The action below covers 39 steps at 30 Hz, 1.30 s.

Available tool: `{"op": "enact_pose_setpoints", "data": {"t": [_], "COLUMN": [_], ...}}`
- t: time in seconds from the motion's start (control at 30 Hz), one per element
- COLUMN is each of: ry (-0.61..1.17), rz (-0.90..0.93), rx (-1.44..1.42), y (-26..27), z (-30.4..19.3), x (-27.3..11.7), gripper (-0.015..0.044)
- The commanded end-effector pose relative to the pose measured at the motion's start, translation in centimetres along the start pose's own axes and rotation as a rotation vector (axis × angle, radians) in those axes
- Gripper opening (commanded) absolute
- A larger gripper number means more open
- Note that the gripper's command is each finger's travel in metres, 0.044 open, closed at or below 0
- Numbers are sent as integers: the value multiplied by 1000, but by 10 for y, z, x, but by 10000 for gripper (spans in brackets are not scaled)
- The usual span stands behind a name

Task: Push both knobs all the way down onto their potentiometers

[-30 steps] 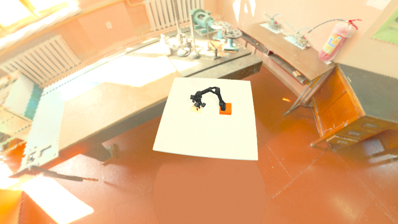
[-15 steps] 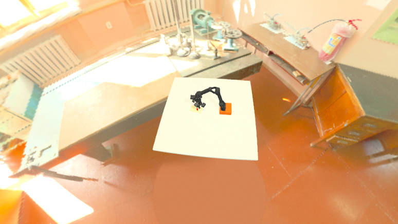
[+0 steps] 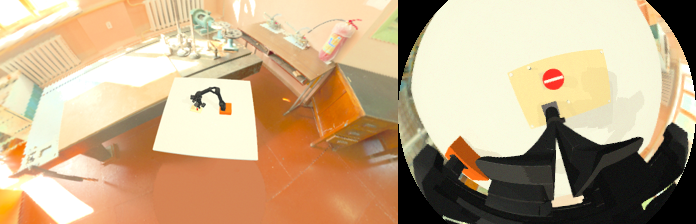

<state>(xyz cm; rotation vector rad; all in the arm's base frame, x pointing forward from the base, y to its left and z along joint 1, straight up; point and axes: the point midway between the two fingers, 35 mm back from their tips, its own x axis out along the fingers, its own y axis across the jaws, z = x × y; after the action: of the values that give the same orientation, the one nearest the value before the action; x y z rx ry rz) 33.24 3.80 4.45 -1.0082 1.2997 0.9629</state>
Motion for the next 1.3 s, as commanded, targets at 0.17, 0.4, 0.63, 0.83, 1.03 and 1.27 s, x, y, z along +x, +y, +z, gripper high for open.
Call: {"op": "enact_pose_setpoints", "data": {"t": [0.17,0.4,0.63,0.83,1.03,1.27], "ry": [-2,-2,-2,-2,-2,-2], "rz": [6,6,6,6,6,6], "rx": [3,3,3,3,3,3], "y": [-2,-2,-2,-2,-2,-2], "z": [1,1,1,1,1,2], "x": [9,10,10,10,4,-7], "gripper": [0,0,0,0,0,0]}}
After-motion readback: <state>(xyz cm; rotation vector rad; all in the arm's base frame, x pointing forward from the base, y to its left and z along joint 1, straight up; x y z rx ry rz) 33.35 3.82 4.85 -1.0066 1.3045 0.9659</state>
